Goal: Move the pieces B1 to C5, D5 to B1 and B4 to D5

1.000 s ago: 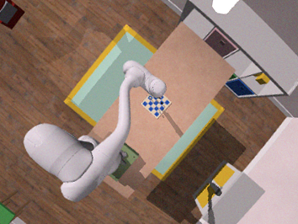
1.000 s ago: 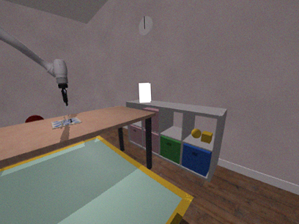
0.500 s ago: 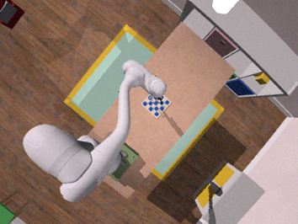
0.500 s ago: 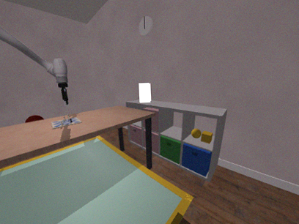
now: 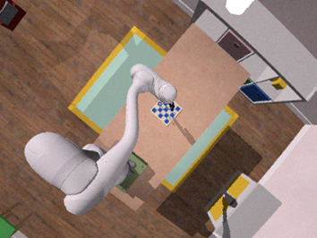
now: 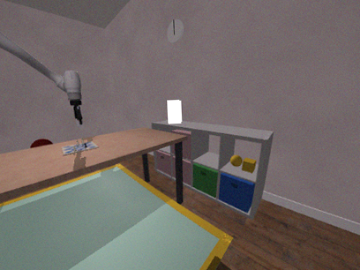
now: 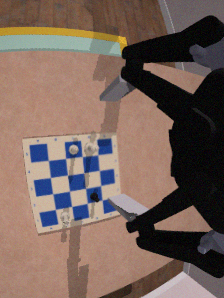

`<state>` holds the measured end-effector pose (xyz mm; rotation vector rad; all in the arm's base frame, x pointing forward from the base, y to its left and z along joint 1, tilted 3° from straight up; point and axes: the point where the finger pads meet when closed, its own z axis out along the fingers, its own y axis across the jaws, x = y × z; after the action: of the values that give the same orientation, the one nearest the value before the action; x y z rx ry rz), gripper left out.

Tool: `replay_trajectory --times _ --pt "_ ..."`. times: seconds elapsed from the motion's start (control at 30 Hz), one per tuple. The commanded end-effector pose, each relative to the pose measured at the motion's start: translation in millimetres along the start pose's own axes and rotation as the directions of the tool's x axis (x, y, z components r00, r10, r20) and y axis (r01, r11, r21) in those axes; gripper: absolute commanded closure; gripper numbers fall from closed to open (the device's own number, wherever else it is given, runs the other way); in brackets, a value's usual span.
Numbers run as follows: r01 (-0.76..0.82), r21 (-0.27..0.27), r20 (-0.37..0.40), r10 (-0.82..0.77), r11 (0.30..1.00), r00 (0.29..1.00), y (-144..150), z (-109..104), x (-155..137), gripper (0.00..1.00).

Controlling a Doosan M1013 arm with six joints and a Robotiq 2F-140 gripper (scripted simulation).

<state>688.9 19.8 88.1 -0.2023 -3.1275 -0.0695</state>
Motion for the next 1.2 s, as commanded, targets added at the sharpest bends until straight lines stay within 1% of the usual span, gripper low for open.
replay_trajectory --times 0.0,0.23,0.7,1.17 --pt "0.0 0.0 0.0 0.0 1.0 1.0 0.0 -0.9 0.0 0.0" --pt "0.0 0.0 0.0 0.0 1.0 1.0 0.0 -7.9 0.0 0.0" --pt "0.0 0.0 0.0 0.0 1.0 1.0 0.0 -44.9 0.0 0.0" --pt "0.0 0.0 0.0 0.0 1.0 1.0 0.0 -49.2 0.0 0.0"
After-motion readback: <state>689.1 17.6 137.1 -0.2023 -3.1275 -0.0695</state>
